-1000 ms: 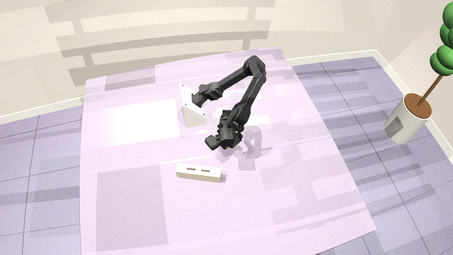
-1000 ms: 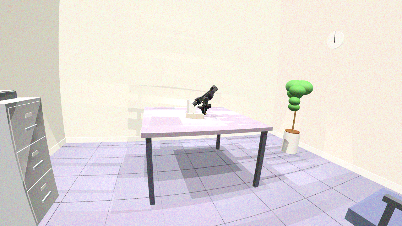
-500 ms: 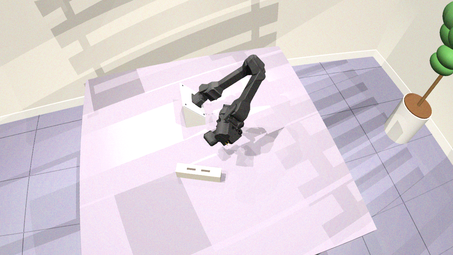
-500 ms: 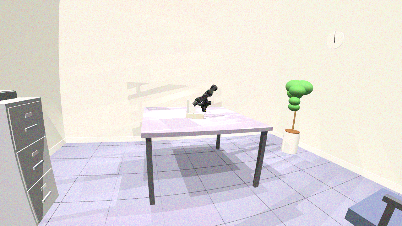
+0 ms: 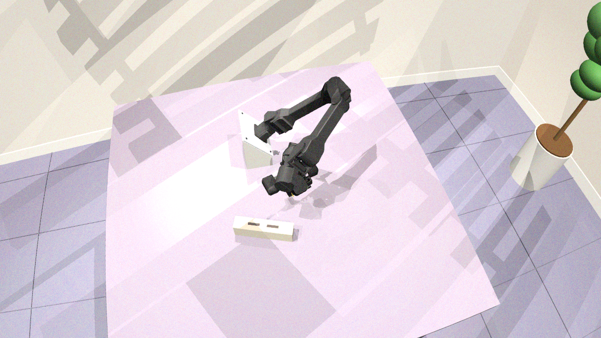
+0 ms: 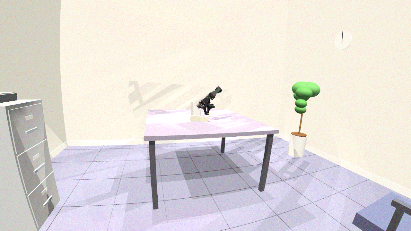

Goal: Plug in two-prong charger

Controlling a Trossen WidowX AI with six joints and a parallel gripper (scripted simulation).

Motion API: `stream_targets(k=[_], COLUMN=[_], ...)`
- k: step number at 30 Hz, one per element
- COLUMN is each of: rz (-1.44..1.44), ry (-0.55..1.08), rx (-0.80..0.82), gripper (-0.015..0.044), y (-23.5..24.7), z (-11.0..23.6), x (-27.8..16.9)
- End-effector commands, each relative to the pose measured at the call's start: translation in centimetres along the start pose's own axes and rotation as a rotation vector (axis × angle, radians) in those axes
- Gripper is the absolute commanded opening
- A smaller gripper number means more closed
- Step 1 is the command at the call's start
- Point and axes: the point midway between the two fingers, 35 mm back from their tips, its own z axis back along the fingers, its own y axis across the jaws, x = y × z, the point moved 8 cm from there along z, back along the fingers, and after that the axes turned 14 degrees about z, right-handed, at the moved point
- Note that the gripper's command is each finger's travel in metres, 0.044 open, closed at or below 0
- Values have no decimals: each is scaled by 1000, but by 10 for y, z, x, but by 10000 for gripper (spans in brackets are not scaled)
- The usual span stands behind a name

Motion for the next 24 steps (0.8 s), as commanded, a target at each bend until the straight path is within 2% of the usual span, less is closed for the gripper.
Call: stream_targets(k=[1, 24], rz=[-55, -311], ry=[3, -2], rx=[0, 14], gripper=[0, 0], y=[-9, -50], z=[-3, -19], x=[-3, -23])
